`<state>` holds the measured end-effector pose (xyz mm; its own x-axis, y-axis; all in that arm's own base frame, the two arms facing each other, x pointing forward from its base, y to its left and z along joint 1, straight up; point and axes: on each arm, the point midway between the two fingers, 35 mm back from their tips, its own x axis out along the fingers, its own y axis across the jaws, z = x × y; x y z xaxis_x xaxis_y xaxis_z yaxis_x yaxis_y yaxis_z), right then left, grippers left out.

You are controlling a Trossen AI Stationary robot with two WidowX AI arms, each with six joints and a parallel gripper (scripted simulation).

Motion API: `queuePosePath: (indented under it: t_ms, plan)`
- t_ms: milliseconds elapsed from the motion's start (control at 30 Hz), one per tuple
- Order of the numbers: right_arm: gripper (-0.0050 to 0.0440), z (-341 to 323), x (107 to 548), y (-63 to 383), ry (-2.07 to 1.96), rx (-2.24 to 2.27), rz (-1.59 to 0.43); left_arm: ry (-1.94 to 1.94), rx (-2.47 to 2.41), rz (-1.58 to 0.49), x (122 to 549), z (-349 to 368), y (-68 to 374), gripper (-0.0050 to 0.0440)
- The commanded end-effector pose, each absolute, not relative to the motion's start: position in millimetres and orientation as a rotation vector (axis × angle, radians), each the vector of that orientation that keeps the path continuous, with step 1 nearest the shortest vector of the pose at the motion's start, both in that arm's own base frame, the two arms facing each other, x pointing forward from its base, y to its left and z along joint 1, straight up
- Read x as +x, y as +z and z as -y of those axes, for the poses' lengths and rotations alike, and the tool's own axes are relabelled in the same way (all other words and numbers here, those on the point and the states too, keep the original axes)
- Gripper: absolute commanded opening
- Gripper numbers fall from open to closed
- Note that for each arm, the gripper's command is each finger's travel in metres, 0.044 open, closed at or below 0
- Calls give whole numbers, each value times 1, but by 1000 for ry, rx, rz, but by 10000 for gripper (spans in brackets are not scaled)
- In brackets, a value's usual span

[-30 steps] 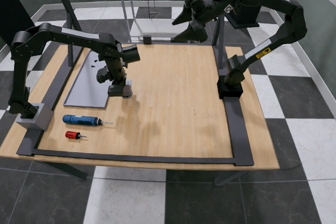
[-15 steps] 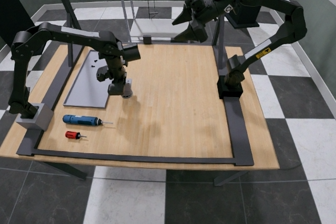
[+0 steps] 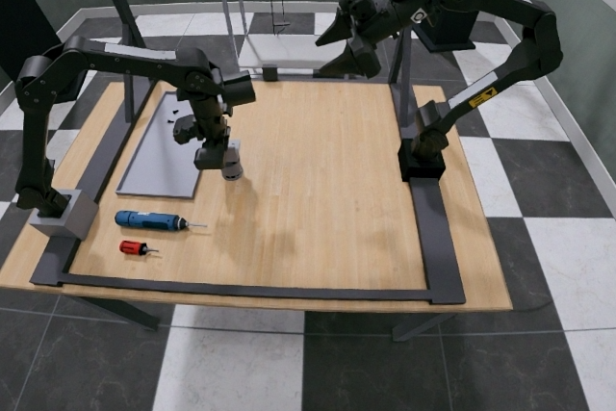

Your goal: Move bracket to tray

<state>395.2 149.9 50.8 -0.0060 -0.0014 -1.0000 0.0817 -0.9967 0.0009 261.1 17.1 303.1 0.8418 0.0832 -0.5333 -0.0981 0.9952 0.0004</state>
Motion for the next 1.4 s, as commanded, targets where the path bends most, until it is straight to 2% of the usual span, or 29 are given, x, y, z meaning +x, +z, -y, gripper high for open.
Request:
queuePosePath:
  t_ms: [0,533,867,1133,1367]
  plan:
    - [-50,-150,396,71,-2141,2228,-105,97,-28,-541,260,-17,310,440]
    - [-50,-151,400,86,-2123,2251,-112,97,-28,-541,260,-17,310,440]
    - [-50,-177,371,79,-2148,2286,-75,76,-22,-555,285,-13,298,440]
    - [-50,-226,297,66,-2187,2400,-17,7,0,-576,372,7,253,440]
    - [-50,-242,227,32,-2211,2330,-12,-34,12,-572,419,22,213,440]
